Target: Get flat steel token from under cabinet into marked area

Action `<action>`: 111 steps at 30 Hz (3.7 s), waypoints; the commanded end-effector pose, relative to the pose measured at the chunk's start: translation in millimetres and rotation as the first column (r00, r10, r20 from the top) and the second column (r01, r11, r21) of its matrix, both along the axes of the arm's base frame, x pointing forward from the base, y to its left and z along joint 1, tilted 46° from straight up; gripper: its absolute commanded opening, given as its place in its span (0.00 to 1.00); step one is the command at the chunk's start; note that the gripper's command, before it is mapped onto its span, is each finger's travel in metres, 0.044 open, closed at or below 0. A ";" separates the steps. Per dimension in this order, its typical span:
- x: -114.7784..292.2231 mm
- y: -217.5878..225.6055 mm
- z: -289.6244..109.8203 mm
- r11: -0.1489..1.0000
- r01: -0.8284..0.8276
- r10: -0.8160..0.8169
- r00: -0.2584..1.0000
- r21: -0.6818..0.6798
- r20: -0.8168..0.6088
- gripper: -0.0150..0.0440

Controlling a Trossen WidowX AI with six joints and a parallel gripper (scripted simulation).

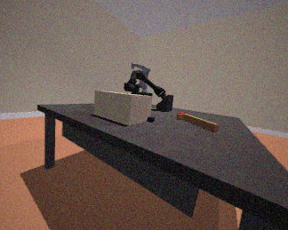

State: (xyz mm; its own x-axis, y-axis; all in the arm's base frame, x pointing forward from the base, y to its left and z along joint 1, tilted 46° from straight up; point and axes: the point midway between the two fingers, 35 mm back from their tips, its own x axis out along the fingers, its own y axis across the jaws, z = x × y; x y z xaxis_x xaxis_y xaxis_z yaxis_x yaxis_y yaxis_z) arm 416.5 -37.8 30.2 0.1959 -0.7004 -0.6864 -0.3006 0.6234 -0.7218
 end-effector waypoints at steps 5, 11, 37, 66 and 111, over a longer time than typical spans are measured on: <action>-4.5 6.9 -9.8 1.000 -0.007 0.006 1.000 -0.001 -0.012 0.25; -6.3 10.3 -13.9 1.000 -0.007 0.007 1.000 -0.001 -0.013 0.25; -13.4 23.9 -29.9 1.000 -0.007 0.007 1.000 0.000 -0.013 0.25; -22.8 23.4 -32.2 1.000 -0.007 0.007 1.000 0.000 -0.014 0.25; -63.5 7.1 -27.8 1.000 -0.007 0.007 1.000 -0.001 -0.016 0.25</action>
